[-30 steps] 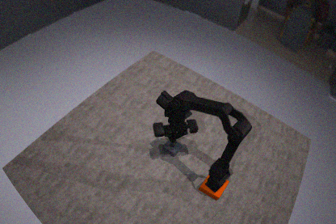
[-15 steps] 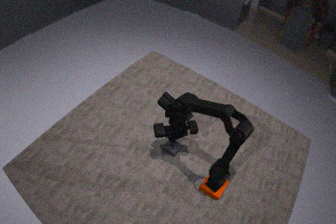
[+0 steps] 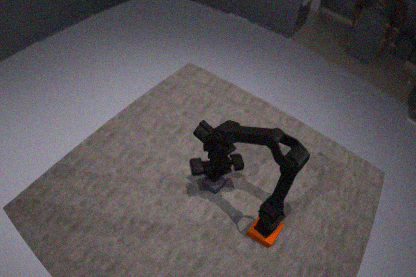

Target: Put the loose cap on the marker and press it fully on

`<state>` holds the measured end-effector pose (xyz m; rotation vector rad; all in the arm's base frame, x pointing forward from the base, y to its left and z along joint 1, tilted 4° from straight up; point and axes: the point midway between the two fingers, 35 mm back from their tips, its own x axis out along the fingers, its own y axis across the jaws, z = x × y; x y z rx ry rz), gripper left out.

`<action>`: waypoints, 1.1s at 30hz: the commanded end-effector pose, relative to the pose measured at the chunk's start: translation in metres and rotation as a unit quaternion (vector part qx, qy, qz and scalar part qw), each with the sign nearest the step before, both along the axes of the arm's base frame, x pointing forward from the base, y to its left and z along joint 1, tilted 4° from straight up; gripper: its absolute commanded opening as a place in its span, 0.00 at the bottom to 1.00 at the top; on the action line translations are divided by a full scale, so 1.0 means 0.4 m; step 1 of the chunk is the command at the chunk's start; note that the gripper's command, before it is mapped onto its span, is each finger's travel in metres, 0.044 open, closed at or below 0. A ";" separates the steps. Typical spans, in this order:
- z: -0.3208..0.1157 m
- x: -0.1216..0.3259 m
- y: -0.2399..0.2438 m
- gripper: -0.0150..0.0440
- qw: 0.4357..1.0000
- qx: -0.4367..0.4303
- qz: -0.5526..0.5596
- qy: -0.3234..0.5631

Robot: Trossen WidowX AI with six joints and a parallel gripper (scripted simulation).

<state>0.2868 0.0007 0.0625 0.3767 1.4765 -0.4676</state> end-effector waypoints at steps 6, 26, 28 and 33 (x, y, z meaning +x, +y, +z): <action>0.004 0.001 0.001 0.74 1.000 0.002 0.000 -0.003; 0.189 -0.004 0.012 0.91 1.000 0.000 0.030 0.000; 0.184 -0.003 0.012 0.82 0.993 -0.003 0.115 0.008; 0.171 -0.002 0.011 0.60 0.941 -0.008 0.337 0.027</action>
